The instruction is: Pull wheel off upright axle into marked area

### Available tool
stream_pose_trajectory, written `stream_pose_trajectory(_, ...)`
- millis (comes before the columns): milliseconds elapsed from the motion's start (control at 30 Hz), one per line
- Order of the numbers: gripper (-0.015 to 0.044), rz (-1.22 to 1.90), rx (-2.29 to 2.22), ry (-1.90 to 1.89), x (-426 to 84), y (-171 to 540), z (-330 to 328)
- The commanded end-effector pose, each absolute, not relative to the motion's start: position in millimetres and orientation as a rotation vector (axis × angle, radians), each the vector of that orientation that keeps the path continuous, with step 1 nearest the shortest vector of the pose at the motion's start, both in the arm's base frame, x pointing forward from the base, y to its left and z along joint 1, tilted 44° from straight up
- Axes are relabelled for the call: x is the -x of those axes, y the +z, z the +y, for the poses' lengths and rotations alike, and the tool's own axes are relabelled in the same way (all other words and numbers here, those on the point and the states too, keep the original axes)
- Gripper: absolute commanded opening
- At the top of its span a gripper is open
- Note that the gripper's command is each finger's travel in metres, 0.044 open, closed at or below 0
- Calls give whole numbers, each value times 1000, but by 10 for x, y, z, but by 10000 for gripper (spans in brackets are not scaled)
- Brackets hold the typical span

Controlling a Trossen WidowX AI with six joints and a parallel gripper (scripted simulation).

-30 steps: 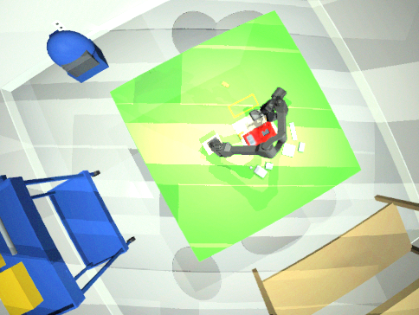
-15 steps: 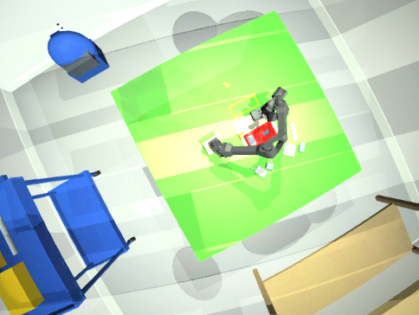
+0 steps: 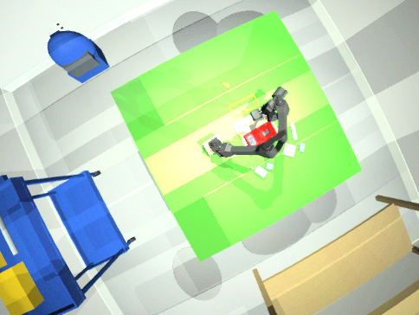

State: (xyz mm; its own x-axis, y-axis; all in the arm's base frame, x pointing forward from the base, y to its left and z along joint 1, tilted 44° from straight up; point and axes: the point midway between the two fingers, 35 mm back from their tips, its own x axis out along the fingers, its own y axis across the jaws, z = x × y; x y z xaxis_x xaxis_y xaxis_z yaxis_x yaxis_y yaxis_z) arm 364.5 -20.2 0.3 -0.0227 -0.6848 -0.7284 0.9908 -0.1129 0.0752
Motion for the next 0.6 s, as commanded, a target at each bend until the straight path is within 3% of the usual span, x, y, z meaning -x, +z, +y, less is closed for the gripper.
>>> stream_pose_trajectory(0, 0, 550, -738, -1546, -3646, 20, -174)
stream_pose_trajectory(567, 0, 550, -737, -1544, -3648, 60, -135)
